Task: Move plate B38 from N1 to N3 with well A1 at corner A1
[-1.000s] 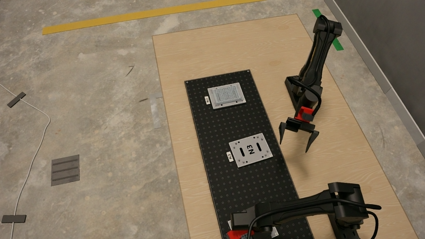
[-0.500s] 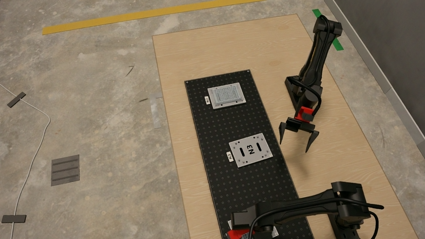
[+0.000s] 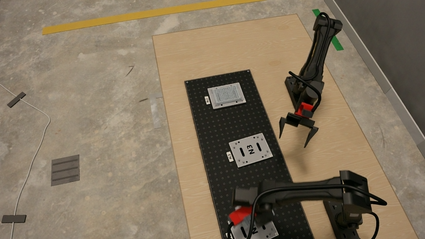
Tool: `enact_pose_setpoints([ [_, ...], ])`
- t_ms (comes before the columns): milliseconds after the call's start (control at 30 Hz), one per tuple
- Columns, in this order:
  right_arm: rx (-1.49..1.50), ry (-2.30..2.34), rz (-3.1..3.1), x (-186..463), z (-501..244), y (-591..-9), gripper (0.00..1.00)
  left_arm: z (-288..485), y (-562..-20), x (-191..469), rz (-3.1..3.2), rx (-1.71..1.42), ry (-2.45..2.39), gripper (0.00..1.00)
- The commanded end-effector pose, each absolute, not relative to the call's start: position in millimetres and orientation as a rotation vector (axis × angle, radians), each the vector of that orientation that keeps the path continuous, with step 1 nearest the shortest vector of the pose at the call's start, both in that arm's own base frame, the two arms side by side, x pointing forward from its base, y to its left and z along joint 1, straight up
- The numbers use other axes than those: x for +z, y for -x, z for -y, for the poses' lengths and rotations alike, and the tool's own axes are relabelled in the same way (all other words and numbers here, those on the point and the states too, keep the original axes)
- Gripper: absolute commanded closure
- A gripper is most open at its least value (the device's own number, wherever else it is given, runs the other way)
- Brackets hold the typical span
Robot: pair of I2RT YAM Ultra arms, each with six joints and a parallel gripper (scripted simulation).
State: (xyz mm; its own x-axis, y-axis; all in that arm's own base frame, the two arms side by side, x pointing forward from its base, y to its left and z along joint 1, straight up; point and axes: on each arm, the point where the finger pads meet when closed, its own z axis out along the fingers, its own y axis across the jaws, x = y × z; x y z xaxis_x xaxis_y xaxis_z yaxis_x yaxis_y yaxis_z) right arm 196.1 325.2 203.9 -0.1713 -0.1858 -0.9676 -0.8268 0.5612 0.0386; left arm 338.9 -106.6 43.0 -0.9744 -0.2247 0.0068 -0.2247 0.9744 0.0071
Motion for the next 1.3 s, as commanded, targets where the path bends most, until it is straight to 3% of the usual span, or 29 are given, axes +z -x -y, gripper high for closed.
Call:
enact_pose_setpoints([
  [0, 0.609, 0.844, -1.823, 198.5, -283.3, -189.4, 0.0, 164.8, -326.0, 48.3, 3.08, -0.019, -0.468, 0.2],
  [600, 0.472, 0.743, -1.957, 278.4, -142.3, -143.9, 0.0, 346.1, -277.8, 48.9, 3.114, -0.041, -0.231, 0.2],
  [1267, 0.521, 0.765, -1.894, 315.0, -128.9, -128.0, 0.0, 371.5, -277.8, 49.0, 3.13, -0.009, -0.207, 0.2],
])
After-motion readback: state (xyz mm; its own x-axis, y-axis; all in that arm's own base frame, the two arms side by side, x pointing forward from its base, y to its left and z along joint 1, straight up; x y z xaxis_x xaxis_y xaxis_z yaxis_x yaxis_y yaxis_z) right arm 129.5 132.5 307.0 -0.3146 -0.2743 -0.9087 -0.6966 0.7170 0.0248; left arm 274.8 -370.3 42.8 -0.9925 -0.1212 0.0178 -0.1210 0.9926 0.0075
